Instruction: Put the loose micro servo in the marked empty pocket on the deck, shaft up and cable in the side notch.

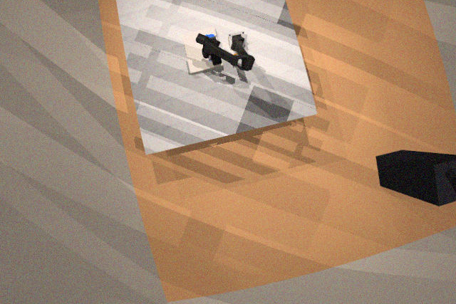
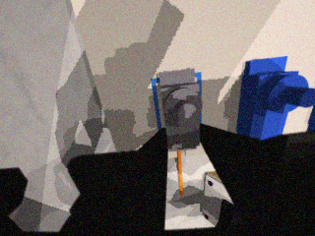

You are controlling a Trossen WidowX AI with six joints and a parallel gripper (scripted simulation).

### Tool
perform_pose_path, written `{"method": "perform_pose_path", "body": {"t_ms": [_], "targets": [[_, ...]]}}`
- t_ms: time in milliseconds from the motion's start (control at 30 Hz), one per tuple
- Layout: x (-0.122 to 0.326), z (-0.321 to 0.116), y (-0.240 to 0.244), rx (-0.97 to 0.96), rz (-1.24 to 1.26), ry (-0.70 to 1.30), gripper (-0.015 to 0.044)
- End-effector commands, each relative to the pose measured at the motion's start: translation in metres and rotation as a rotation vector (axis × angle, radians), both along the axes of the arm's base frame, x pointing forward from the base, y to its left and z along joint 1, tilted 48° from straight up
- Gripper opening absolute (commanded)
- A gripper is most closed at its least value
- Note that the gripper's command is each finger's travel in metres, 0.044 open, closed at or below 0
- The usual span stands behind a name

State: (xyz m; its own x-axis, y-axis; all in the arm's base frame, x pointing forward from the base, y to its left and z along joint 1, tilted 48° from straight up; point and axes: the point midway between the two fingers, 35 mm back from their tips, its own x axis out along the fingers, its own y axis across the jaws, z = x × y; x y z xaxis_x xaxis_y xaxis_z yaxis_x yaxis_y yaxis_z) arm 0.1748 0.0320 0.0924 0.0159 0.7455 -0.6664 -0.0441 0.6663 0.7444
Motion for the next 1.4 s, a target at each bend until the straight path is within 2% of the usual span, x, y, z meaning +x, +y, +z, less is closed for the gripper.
{"method": "perform_pose_path", "body": {"t_ms": [0, 200, 500, 733, 867, 1067, 1200, 1367], "targets": [[0.000, -0.001, 0.001, -0.001, -0.005, 0.003, 0.0026], [0.000, 0.000, 0.000, -0.001, -0.005, 0.003, 0.0184], [-0.003, 0.024, -0.025, -0.001, -0.005, 0.005, 0.0187], [-0.002, 0.024, -0.025, -0.001, -0.005, 0.004, 0.0187], [0.013, 0.029, -0.030, -0.004, -0.022, 0.003, 0.0292], [0.064, 0.054, -0.054, -0.021, -0.065, -0.008, 0.0440], [0.099, 0.069, -0.069, -0.031, -0.094, -0.017, 0.0440], [0.104, 0.072, -0.071, -0.032, -0.099, -0.019, 0.0440]]}}
